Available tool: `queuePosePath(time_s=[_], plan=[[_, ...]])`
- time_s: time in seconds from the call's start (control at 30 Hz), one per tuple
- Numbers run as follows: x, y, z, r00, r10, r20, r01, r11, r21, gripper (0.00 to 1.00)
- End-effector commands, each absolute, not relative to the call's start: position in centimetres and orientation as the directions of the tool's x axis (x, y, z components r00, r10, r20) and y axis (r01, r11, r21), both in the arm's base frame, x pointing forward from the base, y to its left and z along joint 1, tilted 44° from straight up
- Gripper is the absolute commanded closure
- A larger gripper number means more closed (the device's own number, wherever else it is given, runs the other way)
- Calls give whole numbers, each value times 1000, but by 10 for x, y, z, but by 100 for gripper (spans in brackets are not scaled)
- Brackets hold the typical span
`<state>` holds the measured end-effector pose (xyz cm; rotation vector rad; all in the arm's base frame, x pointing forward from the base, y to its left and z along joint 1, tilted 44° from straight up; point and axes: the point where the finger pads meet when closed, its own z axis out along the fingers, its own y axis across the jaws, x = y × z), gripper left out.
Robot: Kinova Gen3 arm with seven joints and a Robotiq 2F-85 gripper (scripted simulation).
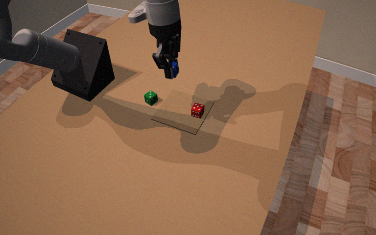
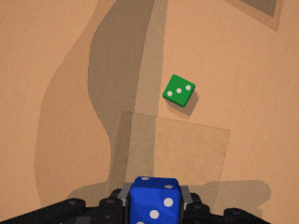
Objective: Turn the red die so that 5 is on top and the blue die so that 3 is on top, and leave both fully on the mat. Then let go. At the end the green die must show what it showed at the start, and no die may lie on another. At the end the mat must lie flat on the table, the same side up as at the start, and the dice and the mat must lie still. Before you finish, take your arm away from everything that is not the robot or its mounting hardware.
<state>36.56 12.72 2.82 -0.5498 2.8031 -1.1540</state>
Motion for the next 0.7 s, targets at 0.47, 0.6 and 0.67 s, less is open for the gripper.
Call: queuePosePath(time_s=[0.47, 0.6, 0.67], plan=[[352, 113, 6, -961, -265, 75, -241, 678, -695, 74], [350, 111, 4, -965, -252, 73, -231, 681, -695, 74], [350, 110, 3, -966, -247, 72, -227, 682, -695, 74]])
